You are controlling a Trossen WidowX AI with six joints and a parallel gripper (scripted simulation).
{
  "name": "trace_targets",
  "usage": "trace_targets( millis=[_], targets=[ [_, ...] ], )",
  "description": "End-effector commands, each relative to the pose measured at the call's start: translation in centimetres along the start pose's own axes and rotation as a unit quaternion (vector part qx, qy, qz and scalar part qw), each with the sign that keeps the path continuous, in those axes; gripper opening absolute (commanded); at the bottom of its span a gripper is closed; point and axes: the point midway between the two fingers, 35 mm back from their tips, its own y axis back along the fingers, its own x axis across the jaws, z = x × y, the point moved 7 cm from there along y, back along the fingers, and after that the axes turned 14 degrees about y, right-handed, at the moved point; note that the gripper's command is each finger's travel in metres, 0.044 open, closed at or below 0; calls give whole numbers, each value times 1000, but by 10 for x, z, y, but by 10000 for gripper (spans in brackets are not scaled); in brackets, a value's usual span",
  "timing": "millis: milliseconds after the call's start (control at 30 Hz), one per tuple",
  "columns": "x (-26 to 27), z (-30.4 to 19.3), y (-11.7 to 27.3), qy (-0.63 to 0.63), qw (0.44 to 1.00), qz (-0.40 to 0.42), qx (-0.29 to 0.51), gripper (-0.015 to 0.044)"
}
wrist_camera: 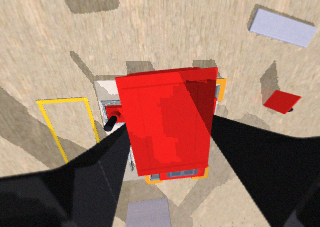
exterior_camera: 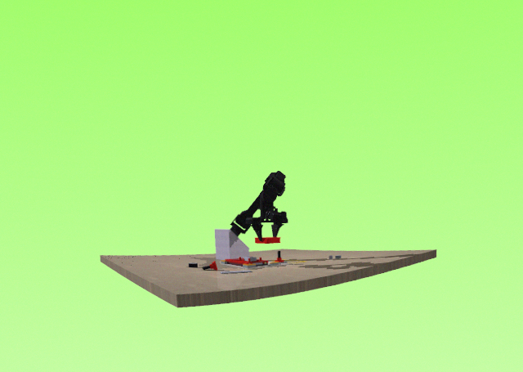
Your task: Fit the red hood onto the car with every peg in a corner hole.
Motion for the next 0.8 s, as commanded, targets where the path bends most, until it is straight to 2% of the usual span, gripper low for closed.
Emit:
trace_targets(
  millis=[0, 567, 767],
  targets=[
    [-5, -14, 1, -3, 1000, -1, 1, 0],
    [-27, -79, -5, -34, 999, 11, 3, 0],
    [-27, -79, -10, -35, 999, 11, 3, 0]
  ],
)
